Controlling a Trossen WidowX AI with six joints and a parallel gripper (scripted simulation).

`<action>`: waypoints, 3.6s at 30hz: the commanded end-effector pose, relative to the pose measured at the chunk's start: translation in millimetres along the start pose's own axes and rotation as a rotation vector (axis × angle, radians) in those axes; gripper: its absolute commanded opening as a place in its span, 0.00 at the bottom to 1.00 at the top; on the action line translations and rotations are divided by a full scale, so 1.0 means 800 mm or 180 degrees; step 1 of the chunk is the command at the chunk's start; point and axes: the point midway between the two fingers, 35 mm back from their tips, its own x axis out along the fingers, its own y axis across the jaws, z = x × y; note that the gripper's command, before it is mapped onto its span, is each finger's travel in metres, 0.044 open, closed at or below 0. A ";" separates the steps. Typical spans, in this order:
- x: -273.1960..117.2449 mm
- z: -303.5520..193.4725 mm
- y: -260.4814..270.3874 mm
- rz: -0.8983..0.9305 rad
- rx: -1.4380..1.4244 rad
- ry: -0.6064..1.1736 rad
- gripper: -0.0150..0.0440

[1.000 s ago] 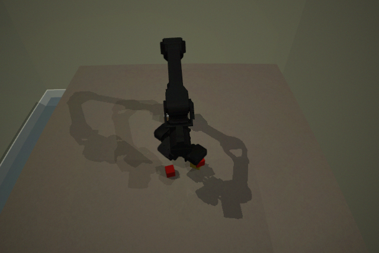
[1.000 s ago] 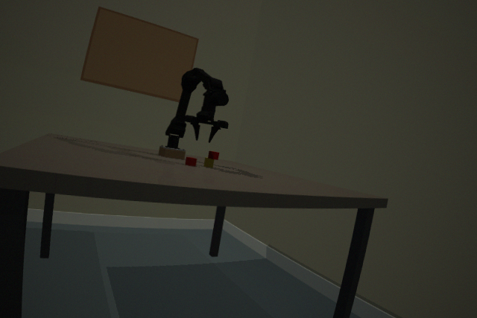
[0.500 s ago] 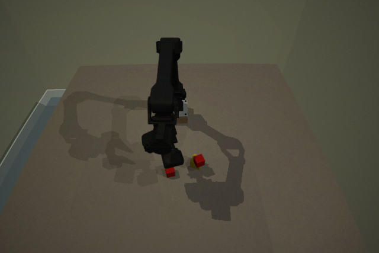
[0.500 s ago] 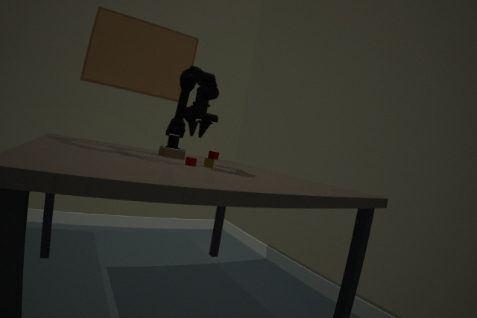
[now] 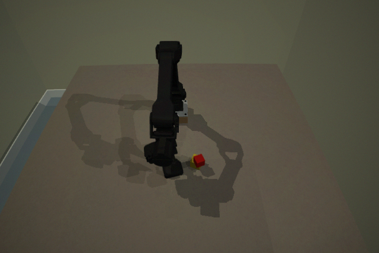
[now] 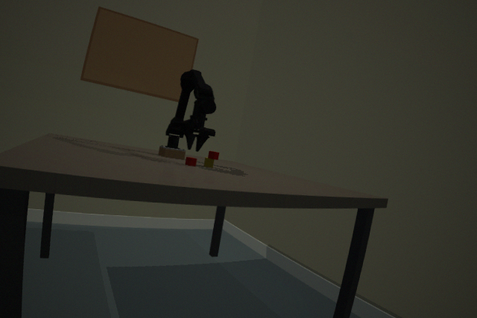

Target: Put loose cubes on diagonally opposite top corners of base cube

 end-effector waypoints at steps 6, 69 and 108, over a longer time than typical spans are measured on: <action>0.021 0.001 0.000 0.0017 0.0011 -0.0023 0.70; -0.053 0.002 0.005 0.0019 0.0011 -0.0023 0.43; -0.071 -0.101 -0.025 0.0014 -0.3875 -0.0004 0.43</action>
